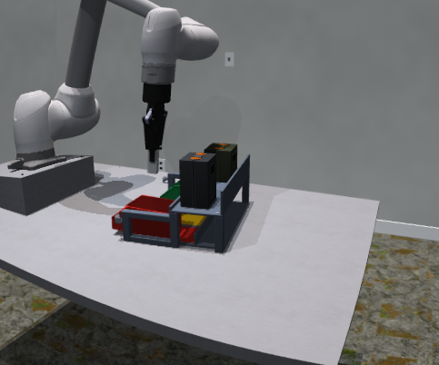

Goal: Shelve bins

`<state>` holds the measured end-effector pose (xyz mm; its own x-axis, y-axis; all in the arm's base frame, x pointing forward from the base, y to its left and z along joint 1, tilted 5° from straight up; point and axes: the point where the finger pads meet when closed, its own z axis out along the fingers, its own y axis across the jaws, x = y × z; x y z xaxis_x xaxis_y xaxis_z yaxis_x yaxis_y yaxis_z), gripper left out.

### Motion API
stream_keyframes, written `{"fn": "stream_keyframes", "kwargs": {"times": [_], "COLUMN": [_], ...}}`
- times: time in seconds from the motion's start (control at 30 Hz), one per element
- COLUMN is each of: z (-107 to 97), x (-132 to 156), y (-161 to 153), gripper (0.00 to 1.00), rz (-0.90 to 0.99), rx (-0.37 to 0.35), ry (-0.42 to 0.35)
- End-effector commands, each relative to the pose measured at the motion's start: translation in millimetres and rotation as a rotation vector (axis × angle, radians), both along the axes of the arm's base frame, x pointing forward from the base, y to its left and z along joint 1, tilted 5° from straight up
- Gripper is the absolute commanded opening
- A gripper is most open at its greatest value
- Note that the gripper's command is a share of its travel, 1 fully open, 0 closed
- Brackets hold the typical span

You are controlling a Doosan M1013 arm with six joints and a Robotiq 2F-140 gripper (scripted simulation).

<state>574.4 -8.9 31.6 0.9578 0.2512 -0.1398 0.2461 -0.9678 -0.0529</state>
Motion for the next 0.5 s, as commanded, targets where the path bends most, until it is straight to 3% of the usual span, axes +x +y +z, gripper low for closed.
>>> {"fn": "stream_keyframes", "kwargs": {"times": [0.0, 0.2, 0.47], "z": [0, -1, -5], "x": [0, -5, -28], "y": [0, -5, -25], "gripper": [0.10, 0.10, 0.10], "rz": [0.000, 0.075, 0.429], "rx": [0.000, 0.013, 0.069], "ry": [0.000, -0.005, -0.029]}}
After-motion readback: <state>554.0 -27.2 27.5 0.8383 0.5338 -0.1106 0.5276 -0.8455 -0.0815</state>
